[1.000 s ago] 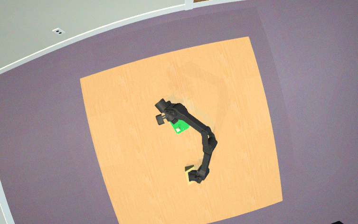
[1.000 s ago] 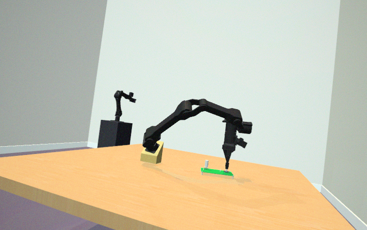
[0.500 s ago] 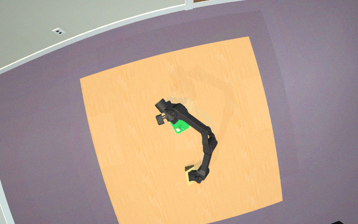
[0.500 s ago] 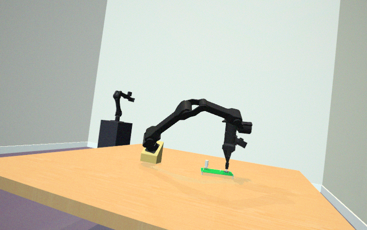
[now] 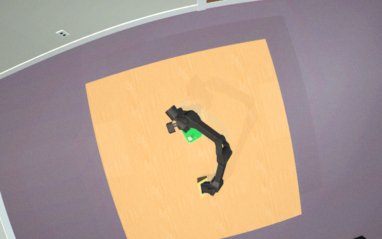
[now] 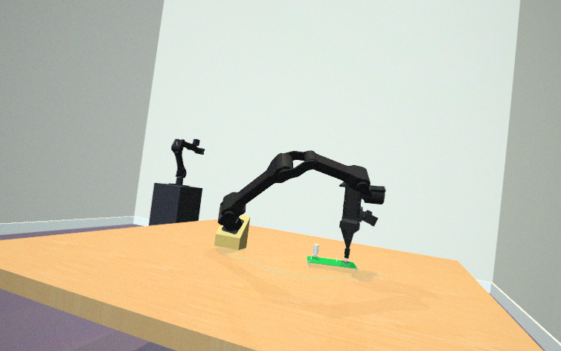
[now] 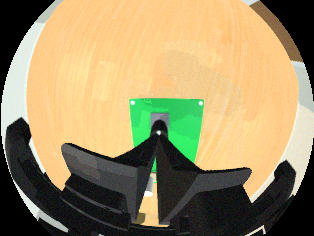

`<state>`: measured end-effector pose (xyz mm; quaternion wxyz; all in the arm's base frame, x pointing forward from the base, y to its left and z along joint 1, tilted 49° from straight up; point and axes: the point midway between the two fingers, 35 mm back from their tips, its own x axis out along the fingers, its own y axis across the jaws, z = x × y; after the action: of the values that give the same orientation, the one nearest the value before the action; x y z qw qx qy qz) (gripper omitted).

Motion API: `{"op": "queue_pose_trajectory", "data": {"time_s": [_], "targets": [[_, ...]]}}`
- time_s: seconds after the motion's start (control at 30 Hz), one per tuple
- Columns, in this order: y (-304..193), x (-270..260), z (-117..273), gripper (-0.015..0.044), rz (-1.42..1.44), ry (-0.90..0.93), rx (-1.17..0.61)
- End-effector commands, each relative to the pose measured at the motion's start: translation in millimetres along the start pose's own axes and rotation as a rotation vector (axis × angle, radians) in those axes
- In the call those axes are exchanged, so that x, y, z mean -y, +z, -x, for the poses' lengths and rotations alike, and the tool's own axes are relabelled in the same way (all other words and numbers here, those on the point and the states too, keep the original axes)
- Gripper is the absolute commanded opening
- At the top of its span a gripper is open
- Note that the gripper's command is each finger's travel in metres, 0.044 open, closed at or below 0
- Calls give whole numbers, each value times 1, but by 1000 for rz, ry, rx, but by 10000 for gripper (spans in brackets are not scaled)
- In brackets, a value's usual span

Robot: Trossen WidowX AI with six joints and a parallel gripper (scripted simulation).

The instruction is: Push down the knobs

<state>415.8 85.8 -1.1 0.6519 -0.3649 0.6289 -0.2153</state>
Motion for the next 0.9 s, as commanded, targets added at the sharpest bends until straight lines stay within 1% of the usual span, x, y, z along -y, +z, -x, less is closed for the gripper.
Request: {"op": "queue_pose_trajectory", "data": {"time_s": [0.0, 0.87], "targets": [[1, 3, -10, 0, -9, -1, -11], [1, 3, -14, 0, -9, -1, -11]]}}
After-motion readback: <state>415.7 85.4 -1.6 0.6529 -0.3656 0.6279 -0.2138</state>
